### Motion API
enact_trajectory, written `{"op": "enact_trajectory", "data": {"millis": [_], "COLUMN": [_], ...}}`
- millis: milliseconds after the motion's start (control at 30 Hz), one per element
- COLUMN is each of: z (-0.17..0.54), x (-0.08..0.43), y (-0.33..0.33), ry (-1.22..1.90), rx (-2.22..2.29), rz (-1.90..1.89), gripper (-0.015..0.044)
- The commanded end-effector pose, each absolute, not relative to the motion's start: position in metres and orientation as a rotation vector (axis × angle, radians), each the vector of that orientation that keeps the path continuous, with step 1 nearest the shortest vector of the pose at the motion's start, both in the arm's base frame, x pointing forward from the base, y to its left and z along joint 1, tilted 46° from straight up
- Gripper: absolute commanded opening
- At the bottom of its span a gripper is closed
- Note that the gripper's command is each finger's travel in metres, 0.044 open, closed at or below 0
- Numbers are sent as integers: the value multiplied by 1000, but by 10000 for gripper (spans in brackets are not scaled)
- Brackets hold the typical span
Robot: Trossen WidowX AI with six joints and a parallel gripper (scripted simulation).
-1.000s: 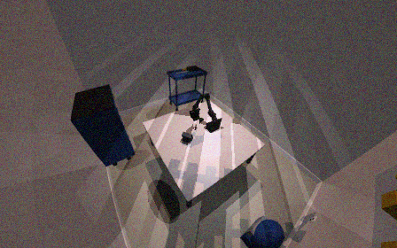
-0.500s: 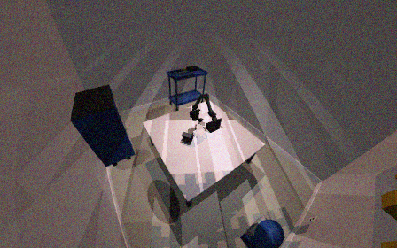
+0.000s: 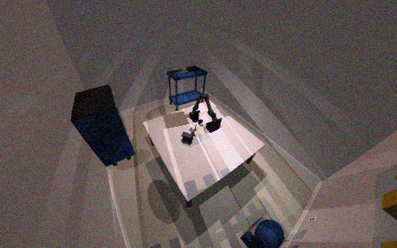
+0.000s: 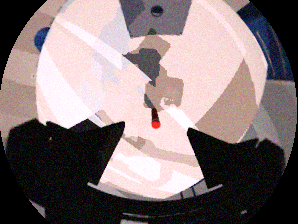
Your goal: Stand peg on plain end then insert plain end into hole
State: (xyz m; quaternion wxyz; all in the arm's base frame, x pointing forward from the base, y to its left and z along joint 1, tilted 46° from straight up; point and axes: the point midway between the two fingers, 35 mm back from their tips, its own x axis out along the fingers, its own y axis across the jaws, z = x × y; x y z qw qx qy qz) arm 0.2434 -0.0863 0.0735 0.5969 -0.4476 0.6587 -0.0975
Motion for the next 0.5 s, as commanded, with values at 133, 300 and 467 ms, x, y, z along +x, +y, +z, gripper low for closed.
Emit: {"op": "enact_trajectory", "data": {"millis": [133,300,467], "z": [62,57,51], "x": [245,246,247], "y": [-96,-102,-108], "ry": [1536,1536,1536], "rx": [-1040,-1040,-1041], "rz": [-223,-223,-223], "gripper": [440,440,440]}}
